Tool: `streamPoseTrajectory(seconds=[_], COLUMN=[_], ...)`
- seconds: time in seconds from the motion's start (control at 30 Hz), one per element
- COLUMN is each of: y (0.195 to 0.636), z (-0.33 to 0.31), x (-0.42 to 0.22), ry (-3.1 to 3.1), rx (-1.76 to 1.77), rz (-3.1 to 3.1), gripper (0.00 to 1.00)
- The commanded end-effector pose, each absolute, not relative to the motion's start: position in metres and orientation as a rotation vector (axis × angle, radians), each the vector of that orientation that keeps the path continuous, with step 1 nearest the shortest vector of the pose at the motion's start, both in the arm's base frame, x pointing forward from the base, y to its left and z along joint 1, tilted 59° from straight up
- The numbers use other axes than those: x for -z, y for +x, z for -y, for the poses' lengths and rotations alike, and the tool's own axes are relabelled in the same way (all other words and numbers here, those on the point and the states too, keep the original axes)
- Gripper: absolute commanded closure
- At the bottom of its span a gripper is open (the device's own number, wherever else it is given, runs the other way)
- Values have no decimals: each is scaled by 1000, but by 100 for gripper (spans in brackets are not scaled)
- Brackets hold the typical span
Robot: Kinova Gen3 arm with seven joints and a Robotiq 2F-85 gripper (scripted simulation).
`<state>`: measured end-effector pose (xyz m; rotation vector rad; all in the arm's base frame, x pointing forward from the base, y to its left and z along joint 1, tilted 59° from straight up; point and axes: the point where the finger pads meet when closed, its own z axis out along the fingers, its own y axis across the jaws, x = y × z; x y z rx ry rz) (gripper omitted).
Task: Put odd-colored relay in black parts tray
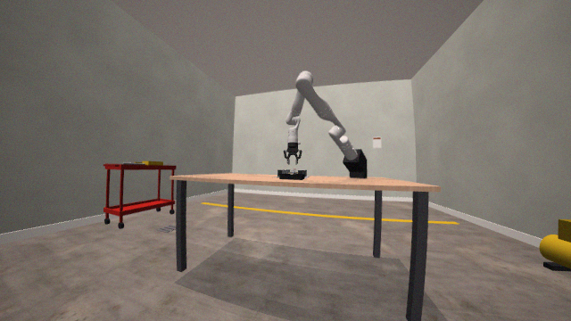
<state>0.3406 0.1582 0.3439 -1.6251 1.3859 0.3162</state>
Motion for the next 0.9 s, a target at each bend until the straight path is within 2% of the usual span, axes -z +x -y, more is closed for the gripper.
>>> streamPoseTrajectory(seconds=[0.0, 0.87], y=[336, 330], z=[-149, -135], x=[-351, -360], ry=[-1624, -1624], rx=[-316, -316], rz=[-1386, -1386], gripper=[39, 39])
